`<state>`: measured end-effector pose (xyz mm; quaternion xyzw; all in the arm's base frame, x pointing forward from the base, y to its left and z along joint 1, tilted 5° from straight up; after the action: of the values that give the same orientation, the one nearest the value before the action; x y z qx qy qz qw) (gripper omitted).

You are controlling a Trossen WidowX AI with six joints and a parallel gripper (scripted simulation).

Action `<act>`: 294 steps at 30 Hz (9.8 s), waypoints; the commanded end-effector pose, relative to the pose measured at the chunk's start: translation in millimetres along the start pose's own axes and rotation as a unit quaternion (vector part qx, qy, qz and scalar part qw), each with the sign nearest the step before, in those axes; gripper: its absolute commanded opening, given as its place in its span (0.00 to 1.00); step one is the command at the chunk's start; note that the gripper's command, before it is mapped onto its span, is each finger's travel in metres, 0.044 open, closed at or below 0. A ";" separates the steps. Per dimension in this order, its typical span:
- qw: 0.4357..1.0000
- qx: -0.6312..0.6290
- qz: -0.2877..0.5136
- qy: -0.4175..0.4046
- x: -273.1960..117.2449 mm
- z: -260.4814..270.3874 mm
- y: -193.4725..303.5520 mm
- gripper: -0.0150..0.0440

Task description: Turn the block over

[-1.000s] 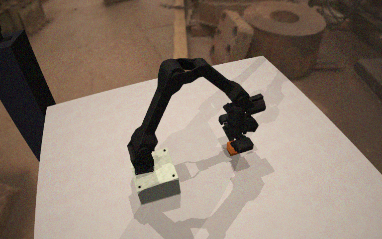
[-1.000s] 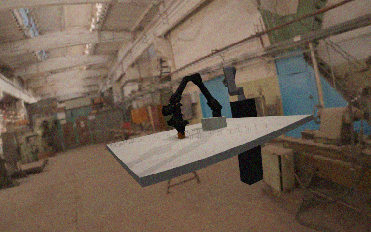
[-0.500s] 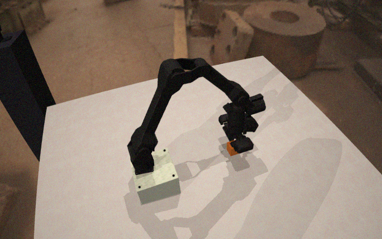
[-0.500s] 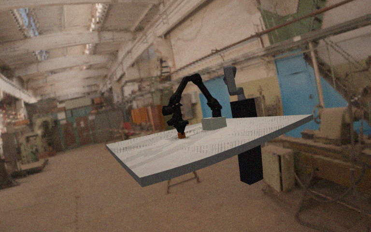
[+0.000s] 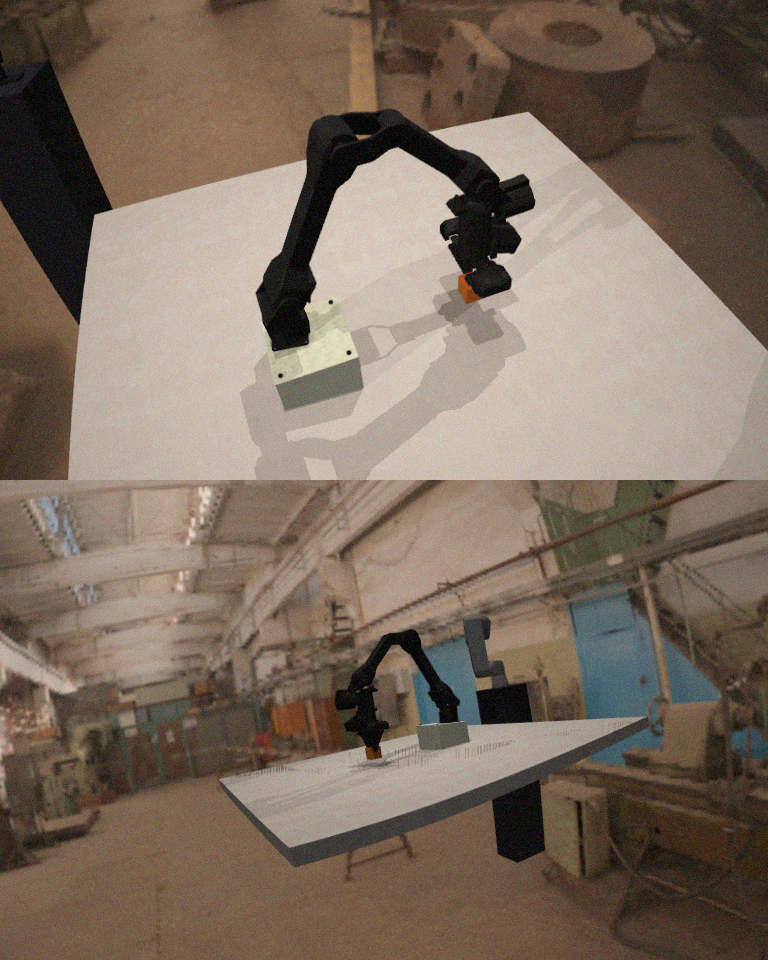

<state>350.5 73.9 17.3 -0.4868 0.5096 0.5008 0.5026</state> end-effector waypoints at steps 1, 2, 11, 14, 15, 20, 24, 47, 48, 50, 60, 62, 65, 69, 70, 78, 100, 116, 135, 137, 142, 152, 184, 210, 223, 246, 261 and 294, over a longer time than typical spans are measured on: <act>1.000 -0.003 -0.024 -0.002 3.4 -1.0 3.8 0.25; 0.999 -0.003 -0.032 -0.003 4.2 -1.1 4.2 0.25; 0.995 -0.004 -0.101 -0.015 9.8 -1.9 9.4 0.25; 0.992 -0.004 -0.124 -0.020 10.9 -2.3 11.7 0.25; 0.991 -0.004 -0.132 -0.021 11.2 -2.5 12.5 0.25; 0.985 -0.004 -0.170 -0.028 12.1 -3.4 17.1 0.25; 0.979 -0.004 -0.200 -0.034 12.1 -4.2 21.4 0.25; 0.944 -0.005 -0.324 -0.056 43.6 -3.9 22.3 0.25; 0.942 -0.005 -0.330 -0.057 45.3 -3.9 22.5 0.25; 0.937 -0.005 -0.343 -0.059 48.4 -4.0 23.3 0.25; 0.911 -0.005 -0.407 -0.071 57.9 -5.7 31.3 0.25; 0.905 -0.004 -0.419 -0.073 58.6 -6.2 33.7 0.25; 0.896 -0.004 -0.438 -0.076 58.7 -7.1 37.6 0.25; 0.883 -0.003 -0.462 -0.081 57.5 -8.5 43.6 0.25; 0.880 -0.003 -0.467 -0.082 57.0 -8.8 44.9 0.25; 0.873 -0.003 -0.480 -0.084 53.7 -9.2 46.6 0.25; 0.873 -0.003 -0.480 -0.084 53.7 -9.2 46.6 0.70; 0.873 -0.003 -0.480 -0.084 53.7 -9.2 46.6 1.00; 0.873 -0.003 -0.480 -0.084 53.7 -9.2 46.6 1.00; 0.873 -0.003 -0.480 -0.084 53.7 -9.2 46.6 1.00; 0.877 -0.005 -0.473 -0.083 52.3 -8.1 43.9 1.00; 0.940 -0.010 -0.335 -0.058 8.5 -4.1 32.2 1.00; 0.987 -0.004 -0.157 -0.025 -33.7 -2.6 18.2 1.00; 1.000 -0.003 0.018 0.005 -19.1 1.1 -11.7 1.00; 1.000 -0.003 0.018 0.005 -4.1 2.8 -10.6 1.00; 1.000 -0.003 0.018 0.005 28.3 2.4 -9.2 1.00; 1.000 -0.003 0.018 0.005 28.6 2.4 -9.2 0.49; 0.999 -0.004 -0.038 -0.004 5.1 2.5 -8.0 0.25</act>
<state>362.3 76.9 15.7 -0.4963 0.4983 0.4943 0.5109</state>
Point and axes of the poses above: the point midway between the two fingers, 35 mm back from their tips, its own x axis out along the fingers, its own z axis across the jaws, y = z × x, the point moved 4 cm from there along -x, back along the fingers, and after that the axes turned 10 degrees about x, right-handed, at the moved point
